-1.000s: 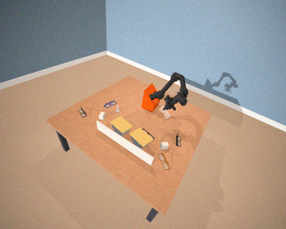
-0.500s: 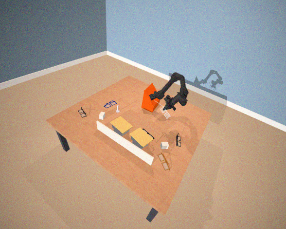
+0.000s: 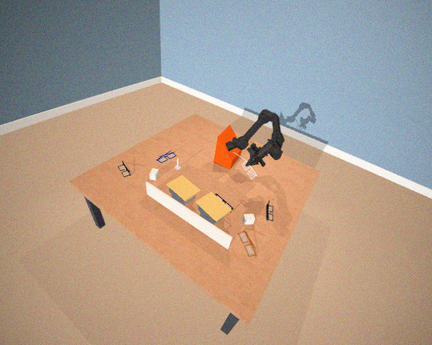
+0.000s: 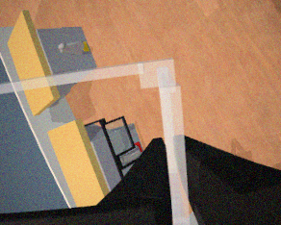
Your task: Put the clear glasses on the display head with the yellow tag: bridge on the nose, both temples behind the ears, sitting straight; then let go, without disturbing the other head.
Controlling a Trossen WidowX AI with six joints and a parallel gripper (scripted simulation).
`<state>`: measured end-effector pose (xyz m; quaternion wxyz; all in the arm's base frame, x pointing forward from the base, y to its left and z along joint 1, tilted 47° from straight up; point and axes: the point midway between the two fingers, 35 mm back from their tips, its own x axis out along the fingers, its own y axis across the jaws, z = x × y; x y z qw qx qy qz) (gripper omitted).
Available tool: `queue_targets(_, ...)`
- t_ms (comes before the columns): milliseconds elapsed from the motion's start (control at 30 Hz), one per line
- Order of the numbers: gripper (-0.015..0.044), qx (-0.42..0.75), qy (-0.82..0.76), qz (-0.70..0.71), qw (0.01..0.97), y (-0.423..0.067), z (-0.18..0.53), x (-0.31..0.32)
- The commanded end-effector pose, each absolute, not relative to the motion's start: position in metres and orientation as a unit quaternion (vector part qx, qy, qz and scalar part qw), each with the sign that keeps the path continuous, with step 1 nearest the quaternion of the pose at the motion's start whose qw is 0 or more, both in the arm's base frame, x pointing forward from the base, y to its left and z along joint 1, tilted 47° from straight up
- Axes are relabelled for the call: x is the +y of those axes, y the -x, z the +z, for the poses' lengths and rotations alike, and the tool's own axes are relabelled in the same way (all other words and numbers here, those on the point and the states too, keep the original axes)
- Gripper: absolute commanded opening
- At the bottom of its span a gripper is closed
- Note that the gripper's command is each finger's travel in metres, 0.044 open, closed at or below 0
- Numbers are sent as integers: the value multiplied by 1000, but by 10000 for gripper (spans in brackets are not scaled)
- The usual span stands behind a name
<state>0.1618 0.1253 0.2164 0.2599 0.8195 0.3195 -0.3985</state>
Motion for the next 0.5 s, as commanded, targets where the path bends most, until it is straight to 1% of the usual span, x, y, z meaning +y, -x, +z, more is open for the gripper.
queue_targets(0, 0, 328, -804, -411, 277, -169, 208, 126)
queue_targets(467, 0, 396, -716, -465, 338, -203, 160, 121)
